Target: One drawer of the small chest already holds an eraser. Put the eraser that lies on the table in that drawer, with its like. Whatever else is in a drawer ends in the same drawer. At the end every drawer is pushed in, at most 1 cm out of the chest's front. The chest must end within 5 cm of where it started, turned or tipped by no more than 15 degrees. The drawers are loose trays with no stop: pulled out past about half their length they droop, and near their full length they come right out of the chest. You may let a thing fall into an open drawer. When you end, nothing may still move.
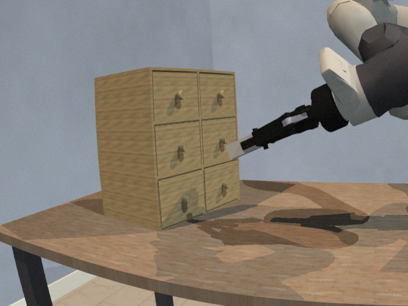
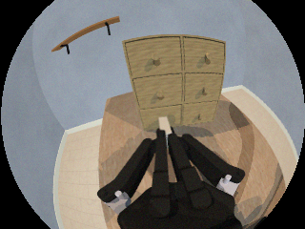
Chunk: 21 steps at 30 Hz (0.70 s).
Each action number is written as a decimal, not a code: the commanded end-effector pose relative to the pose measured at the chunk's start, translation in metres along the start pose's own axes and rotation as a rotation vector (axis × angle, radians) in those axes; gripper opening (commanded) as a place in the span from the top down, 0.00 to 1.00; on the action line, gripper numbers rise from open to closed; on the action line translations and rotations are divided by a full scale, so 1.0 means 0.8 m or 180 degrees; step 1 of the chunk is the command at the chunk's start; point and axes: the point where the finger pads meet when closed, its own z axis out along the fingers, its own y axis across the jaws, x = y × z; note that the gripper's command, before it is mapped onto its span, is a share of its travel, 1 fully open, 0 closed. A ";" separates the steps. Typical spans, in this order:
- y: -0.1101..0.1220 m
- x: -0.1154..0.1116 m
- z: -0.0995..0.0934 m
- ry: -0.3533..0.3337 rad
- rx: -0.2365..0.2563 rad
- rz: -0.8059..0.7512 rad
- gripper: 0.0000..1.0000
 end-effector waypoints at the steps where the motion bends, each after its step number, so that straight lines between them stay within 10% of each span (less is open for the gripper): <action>1: 0.001 -0.001 -0.005 -0.0148 -0.0004 -0.0064 1.00; 10: 0.001 0.005 -0.021 -0.0524 -0.0008 -0.0064 1.00; 21: 0.001 0.022 -0.061 -0.1483 -0.0018 -0.0062 1.00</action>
